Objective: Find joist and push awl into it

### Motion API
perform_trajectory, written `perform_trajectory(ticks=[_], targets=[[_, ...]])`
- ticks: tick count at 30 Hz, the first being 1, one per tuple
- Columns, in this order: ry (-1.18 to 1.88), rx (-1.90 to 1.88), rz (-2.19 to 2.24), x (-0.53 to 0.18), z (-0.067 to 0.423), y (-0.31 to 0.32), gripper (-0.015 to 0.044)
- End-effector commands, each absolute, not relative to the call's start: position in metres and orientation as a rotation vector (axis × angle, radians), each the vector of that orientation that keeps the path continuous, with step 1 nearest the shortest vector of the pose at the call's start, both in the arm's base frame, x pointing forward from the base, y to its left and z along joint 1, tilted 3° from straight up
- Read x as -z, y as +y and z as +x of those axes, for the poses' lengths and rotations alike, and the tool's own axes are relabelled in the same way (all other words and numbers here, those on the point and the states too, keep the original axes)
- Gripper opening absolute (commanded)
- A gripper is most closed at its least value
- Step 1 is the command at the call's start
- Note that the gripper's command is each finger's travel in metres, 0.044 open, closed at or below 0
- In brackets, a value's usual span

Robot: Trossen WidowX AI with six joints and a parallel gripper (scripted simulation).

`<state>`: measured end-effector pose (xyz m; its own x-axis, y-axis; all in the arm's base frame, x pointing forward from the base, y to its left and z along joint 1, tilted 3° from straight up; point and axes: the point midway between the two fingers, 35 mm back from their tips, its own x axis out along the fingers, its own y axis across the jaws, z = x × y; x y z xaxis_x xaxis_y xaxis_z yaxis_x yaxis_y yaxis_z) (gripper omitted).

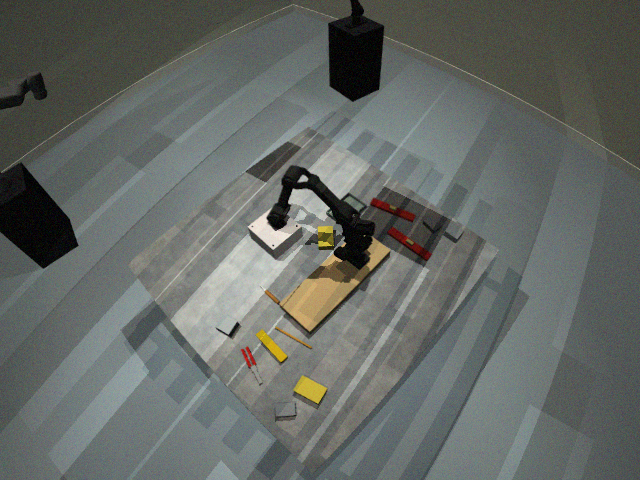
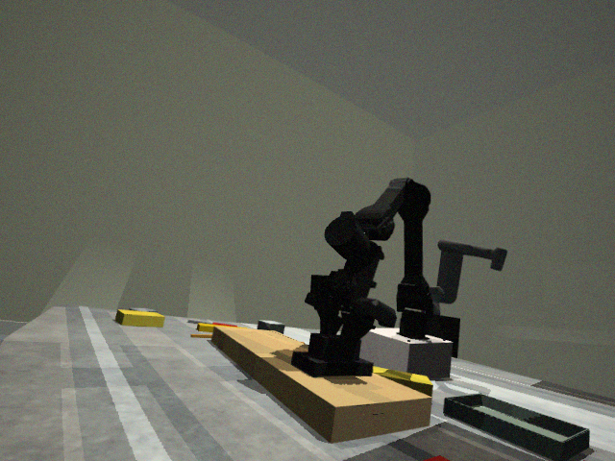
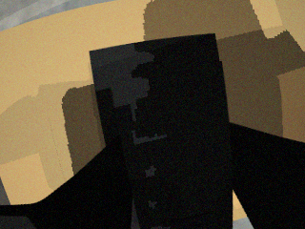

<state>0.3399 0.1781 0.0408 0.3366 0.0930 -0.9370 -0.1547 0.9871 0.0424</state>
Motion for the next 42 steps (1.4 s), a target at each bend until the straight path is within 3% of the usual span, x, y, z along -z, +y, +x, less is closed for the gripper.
perform_trajectory(ticks=[1, 42], targets=[[1.220, -0.163, -0.062, -0.039, 0.339, 0.169, 0.0000], [1.219, -0.158, -0.068, -0.036, 0.353, 0.080, 0.0000]])
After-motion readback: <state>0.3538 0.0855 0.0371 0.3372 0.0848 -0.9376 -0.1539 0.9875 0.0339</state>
